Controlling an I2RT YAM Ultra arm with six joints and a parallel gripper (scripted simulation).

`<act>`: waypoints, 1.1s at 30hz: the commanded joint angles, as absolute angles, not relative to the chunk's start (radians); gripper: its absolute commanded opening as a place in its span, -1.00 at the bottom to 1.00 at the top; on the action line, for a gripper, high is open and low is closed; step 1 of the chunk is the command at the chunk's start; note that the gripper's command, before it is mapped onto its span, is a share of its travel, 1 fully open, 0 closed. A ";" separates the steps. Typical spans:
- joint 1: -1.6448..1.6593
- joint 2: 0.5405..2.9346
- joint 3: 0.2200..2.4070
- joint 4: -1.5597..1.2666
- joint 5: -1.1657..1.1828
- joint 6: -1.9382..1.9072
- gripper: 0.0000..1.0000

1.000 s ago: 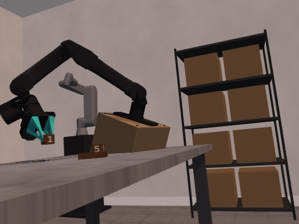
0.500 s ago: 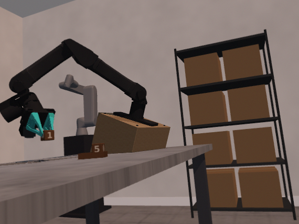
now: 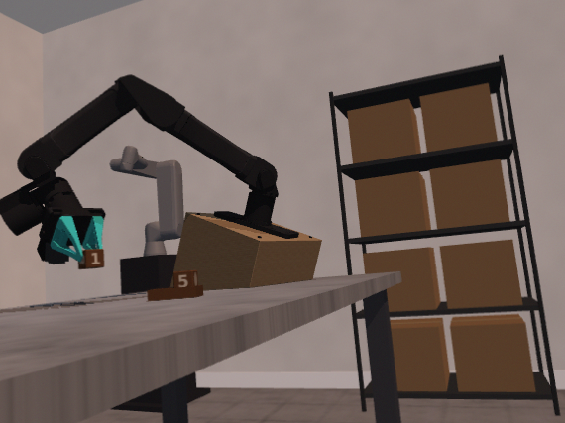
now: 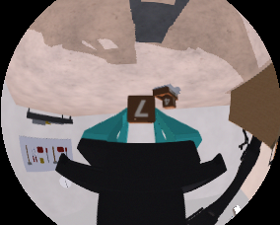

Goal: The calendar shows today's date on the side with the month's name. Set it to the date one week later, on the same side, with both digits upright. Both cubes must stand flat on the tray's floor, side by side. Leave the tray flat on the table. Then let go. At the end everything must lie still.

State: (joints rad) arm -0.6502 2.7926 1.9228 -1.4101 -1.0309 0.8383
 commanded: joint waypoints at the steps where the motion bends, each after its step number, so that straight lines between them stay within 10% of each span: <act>1: -0.653 2.784 1.925 -1.398 -1.041 0.842 -0.45; 33: -0.615 2.865 1.903 -1.243 -1.065 0.902 -0.45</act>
State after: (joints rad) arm -0.6121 2.8742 1.9003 -1.2633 -1.0527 0.8944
